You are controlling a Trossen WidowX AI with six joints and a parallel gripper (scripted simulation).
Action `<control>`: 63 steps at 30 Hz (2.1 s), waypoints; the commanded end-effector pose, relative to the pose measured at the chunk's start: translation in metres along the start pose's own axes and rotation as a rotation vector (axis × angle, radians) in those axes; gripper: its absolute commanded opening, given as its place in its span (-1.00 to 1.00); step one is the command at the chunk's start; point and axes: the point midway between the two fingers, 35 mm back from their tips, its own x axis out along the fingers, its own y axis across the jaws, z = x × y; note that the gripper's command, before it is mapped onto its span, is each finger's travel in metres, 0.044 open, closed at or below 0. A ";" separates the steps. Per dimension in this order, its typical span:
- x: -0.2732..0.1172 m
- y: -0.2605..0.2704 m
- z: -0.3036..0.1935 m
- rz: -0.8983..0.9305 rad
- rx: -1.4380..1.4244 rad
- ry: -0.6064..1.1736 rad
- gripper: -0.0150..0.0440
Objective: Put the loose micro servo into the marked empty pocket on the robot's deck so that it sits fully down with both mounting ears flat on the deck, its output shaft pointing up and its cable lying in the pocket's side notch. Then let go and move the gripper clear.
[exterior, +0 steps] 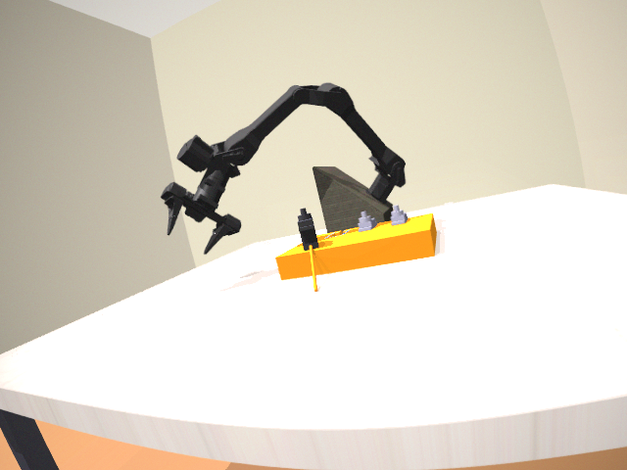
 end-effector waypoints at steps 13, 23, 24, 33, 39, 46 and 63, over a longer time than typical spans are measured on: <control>-0.044 -0.049 -0.095 -0.369 0.370 -0.126 1.00; -0.096 -0.090 -0.163 -0.593 0.589 -0.269 1.00; -0.102 -0.094 -0.170 -0.614 0.610 -0.286 1.00; -0.118 -0.105 -0.187 -0.666 0.661 -0.331 1.00; -0.103 -0.118 -0.185 -0.666 0.661 -0.330 1.00; -0.097 -0.123 -0.185 -0.667 0.661 -0.330 1.00; -0.083 -0.136 -0.184 -0.667 0.661 -0.329 0.73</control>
